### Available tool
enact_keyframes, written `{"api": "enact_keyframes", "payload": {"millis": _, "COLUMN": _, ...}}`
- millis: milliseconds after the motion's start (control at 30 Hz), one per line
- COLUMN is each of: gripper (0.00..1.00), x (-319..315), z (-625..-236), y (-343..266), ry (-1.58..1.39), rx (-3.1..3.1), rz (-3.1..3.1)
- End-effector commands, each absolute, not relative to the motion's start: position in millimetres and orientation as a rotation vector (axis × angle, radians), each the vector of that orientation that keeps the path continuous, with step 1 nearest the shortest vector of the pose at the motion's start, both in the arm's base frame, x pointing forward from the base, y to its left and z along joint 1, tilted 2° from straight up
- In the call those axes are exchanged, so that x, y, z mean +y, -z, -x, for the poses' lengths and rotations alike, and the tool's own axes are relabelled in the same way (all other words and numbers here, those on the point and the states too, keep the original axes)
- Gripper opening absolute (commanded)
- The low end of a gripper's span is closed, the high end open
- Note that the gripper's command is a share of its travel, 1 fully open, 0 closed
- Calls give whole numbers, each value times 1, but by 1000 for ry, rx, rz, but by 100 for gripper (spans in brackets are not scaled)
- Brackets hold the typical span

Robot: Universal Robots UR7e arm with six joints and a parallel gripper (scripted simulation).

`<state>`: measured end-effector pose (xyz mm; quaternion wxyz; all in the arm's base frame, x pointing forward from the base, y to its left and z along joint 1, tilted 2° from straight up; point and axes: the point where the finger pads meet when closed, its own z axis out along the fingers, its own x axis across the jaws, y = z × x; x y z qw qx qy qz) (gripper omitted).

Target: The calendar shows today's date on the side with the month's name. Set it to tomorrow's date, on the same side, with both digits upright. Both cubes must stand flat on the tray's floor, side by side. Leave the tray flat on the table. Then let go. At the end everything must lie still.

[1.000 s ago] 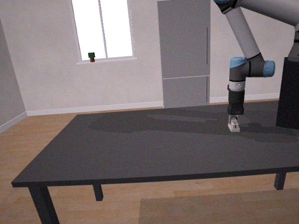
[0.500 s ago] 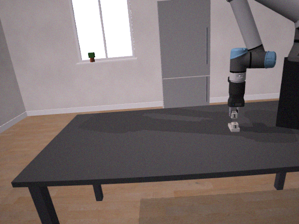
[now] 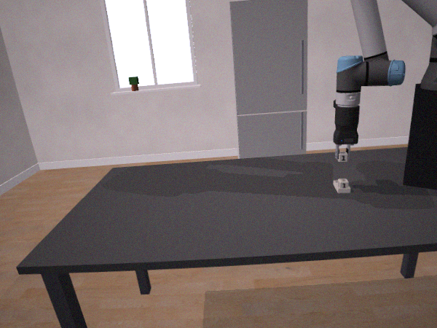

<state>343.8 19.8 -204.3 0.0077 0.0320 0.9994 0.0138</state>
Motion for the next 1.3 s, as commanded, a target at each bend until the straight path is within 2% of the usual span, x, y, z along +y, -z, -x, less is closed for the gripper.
{"api": "enact_keyframes", "payload": {"millis": 0, "gripper": 57, "x": 20, "z": -344, "y": 199, "ry": -44, "rx": 3125, "rz": -100}}
{"api": "enact_keyframes", "payload": {"millis": 767, "gripper": 57, "x": 17, "z": -344, "y": 196, "ry": -44, "rx": 3124, "rz": -140}}
{"api": "enact_keyframes", "payload": {"millis": 1067, "gripper": 57, "x": 5, "z": -343, "y": 197, "ry": -45, "rx": 3108, "rz": -361}}
{"api": "enact_keyframes", "payload": {"millis": 1267, "gripper": 57, "x": -14, "z": -342, "y": 199, "ry": -47, "rx": 3048, "rz": -726}}
